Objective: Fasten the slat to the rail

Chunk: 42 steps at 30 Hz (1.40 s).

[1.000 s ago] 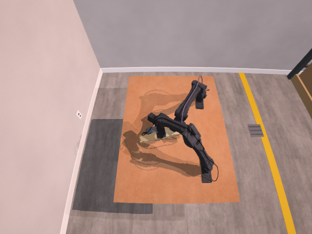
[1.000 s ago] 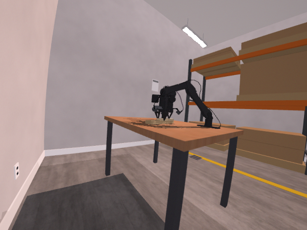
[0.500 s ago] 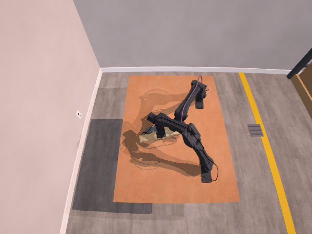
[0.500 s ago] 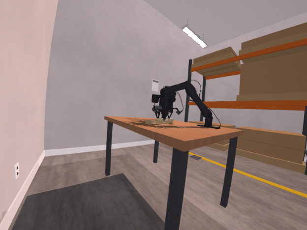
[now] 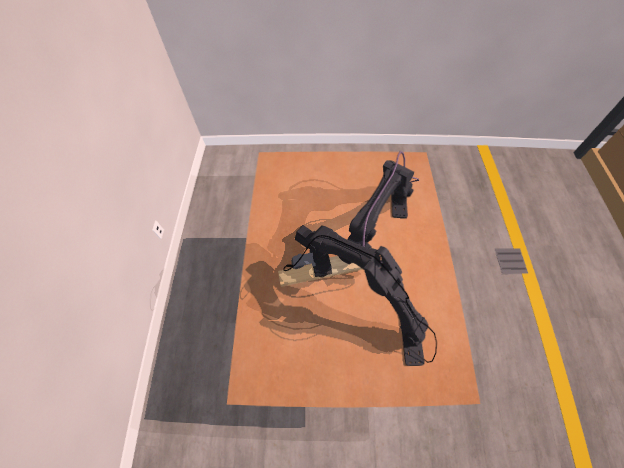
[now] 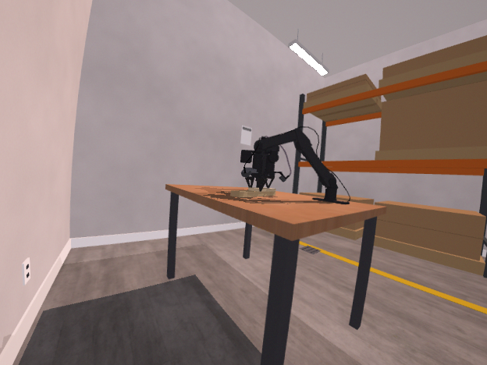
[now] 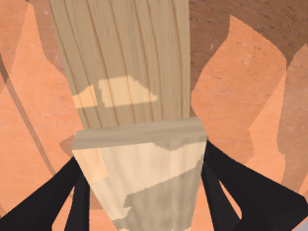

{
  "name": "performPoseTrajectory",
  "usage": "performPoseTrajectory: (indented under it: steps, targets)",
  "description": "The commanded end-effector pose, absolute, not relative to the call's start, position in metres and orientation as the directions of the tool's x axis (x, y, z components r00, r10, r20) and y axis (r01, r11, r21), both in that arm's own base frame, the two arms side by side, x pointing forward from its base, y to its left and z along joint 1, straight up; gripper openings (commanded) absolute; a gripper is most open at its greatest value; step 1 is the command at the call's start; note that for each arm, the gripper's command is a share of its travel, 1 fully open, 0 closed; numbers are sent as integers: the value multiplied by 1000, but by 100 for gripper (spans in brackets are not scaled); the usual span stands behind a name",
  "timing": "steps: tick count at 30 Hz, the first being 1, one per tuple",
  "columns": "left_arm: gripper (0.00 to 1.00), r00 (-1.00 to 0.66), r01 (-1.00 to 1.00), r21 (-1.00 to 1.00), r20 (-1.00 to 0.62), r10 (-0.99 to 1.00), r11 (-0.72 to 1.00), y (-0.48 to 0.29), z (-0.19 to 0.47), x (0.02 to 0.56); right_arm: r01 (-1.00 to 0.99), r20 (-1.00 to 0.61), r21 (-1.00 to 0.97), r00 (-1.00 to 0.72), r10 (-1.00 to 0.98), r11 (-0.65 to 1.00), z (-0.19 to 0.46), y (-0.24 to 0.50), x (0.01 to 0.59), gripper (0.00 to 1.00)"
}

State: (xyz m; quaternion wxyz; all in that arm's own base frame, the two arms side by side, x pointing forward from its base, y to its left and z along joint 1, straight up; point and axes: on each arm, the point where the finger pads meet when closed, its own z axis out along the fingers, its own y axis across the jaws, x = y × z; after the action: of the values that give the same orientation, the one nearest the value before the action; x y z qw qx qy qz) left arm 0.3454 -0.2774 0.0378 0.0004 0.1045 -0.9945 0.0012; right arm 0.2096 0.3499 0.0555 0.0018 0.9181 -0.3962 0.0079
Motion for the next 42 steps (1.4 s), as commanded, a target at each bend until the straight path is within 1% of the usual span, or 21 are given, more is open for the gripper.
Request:
performPoseTrajectory:
  steps: [1,10,12,16,18,24,29,33,35,42]
  targets:
    - [72,-978,-210,-11,-9,-210,978,-278,43,347,-728,11,-13,686,-728,-686,60,351,210,11]
    - [72,-978,-210,-11,-9,-210,978,-278,43,347,-732,11,-13,681,-732,-681,60,351,210,11]
    - [72,-978,-210,-11,-9,-210,978,-278,43,347,-767,10,-14,642,-767,-642,60,351,210,11]
    - [72,-978,-210,-11,-9,-210,978,-278,43,347,-859,7,-15,513,-859,-513,60,351,210,11]
    - [72,-978,-210,-11,-9,-210,978,-278,43,347,-859,7,-15,513,-859,-513,60,351,210,11]
    - [72,-978,-210,-11,-9,-210,978,-278,43,347,-955,2,-16,296,-955,-296,60,351,210,11]
    - [72,-978,-210,-11,-9,-210,978,-278,43,347,-995,-2,-15,102,-995,-102,60,351,210,11]
    - [72,-978,-210,-11,-9,-210,978,-278,43,347,-998,-5,-14,-57,-998,57,60,351,210,11]
    - [72,-978,-210,-11,-9,-210,978,-278,43,347,-998,-5,-14,-57,-998,57,60,351,210,11]
    - [72,-978,-210,-11,-9,-210,978,-278,43,347,-945,-9,-12,-328,-945,328,60,351,210,11]
